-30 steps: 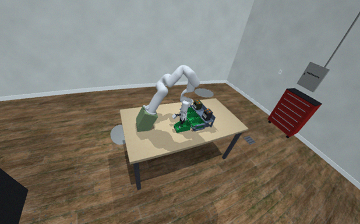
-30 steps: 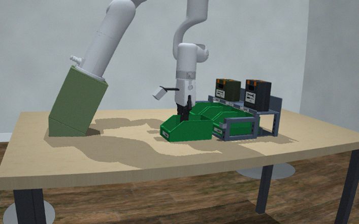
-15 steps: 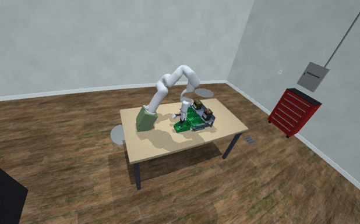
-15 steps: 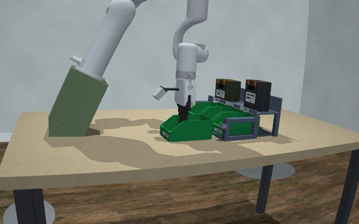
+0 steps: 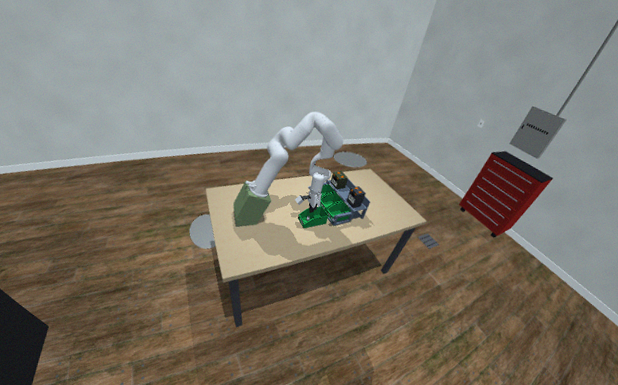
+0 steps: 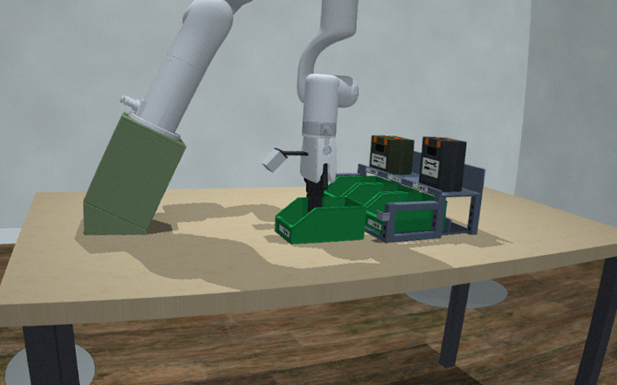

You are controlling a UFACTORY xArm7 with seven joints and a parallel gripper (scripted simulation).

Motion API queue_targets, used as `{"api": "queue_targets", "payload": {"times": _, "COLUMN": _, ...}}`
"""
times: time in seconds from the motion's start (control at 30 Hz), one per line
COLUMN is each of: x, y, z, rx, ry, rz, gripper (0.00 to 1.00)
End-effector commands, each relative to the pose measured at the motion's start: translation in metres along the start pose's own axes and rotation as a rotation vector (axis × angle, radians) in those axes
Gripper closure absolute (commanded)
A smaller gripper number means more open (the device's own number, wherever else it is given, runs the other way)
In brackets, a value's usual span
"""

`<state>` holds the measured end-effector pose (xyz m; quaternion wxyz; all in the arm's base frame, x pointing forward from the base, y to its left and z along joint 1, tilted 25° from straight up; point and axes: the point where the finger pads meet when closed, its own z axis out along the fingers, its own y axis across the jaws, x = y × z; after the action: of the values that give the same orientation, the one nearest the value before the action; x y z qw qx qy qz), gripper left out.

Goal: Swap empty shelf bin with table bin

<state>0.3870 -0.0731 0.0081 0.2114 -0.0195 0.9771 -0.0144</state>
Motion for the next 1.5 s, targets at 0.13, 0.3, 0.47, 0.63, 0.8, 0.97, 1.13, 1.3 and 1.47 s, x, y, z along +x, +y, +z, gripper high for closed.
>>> {"api": "queue_targets", "payload": {"times": 0.13, "x": -0.001, "y": 0.0, "z": 0.0, "rx": 0.001, "ry": -0.002, "rz": 0.0, "gripper": 1.0}}
{"api": "queue_targets", "payload": {"times": 0.3, "x": -0.001, "y": 0.0, "z": -0.002, "rx": 0.001, "ry": -0.002, "rz": 0.0, "gripper": 1.0}}
{"api": "queue_targets", "payload": {"times": 0.47, "x": -0.001, "y": 0.0, "z": -0.008, "rx": 0.001, "ry": -0.002, "rz": 0.0, "gripper": 1.0}}
{"api": "queue_targets", "payload": {"times": 0.63, "x": -0.001, "y": 0.0, "z": -0.018, "rx": 0.001, "ry": -0.002, "rz": 0.0, "gripper": 1.0}}
{"api": "queue_targets", "payload": {"times": 0.8, "x": -0.001, "y": 0.0, "z": -0.025, "rx": 0.001, "ry": -0.002, "rz": 0.0, "gripper": 1.0}}
{"api": "queue_targets", "payload": {"times": 0.97, "x": -0.001, "y": 0.0, "z": -0.035, "rx": 0.001, "ry": -0.002, "rz": 0.0, "gripper": 1.0}}
{"api": "queue_targets", "payload": {"times": 1.13, "x": -0.001, "y": 0.0, "z": -0.045, "rx": 0.001, "ry": -0.002, "rz": 0.0, "gripper": 1.0}}
{"api": "queue_targets", "payload": {"times": 1.3, "x": -0.001, "y": 0.0, "z": -0.054, "rx": 0.001, "ry": -0.002, "rz": 0.0, "gripper": 1.0}}
{"api": "queue_targets", "payload": {"times": 1.47, "x": -0.001, "y": 0.0, "z": -0.058, "rx": 0.001, "ry": -0.002, "rz": 0.0, "gripper": 1.0}}
